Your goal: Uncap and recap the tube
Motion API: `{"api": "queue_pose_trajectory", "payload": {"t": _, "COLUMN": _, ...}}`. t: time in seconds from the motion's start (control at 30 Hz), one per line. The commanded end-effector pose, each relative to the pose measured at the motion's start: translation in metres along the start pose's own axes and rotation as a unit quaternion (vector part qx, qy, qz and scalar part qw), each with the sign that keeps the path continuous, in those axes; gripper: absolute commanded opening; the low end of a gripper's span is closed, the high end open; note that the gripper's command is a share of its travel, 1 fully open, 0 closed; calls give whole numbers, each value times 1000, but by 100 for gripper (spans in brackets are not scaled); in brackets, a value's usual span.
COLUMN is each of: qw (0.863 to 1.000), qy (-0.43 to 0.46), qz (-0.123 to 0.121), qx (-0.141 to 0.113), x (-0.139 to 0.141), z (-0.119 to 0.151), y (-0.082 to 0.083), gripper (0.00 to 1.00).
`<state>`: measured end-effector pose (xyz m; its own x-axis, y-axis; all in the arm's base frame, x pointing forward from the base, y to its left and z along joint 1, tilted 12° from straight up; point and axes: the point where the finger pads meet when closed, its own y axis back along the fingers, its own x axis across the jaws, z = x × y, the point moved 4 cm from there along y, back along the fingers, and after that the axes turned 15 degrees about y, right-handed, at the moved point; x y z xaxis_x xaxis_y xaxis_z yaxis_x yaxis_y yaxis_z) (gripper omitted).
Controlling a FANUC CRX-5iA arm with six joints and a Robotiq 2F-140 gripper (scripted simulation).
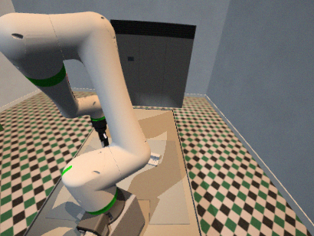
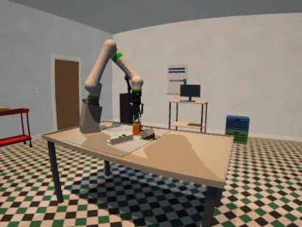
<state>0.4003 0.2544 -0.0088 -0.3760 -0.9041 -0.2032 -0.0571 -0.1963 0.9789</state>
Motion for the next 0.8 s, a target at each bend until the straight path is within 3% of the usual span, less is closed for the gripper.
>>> {"api": "queue_pose_trajectory", "payload": {"t": 0.0, "qw": 1000, "qy": 0, "qz": 0, "qx": 0, "x": 0, "z": 0, "y": -1, "gripper": 35}}
{"api": "queue_pose_trajectory", "payload": {"t": 0.3, "qw": 1000, "qy": 0, "qz": 0, "qx": 0, "x": 0, "z": 0, "y": -4, "gripper": 35}}
{"api": "queue_pose_trajectory", "payload": {"t": 0.33, "qw": 1000, "qy": 0, "qz": 0, "qx": 0, "x": 0, "z": 0, "y": -4, "gripper": 0}}
{"api": "queue_pose_trajectory", "payload": {"t": 0.77, "qw": 1000, "qy": 0, "qz": 0, "qx": 0, "x": 0, "z": 0, "y": -4, "gripper": 0}}
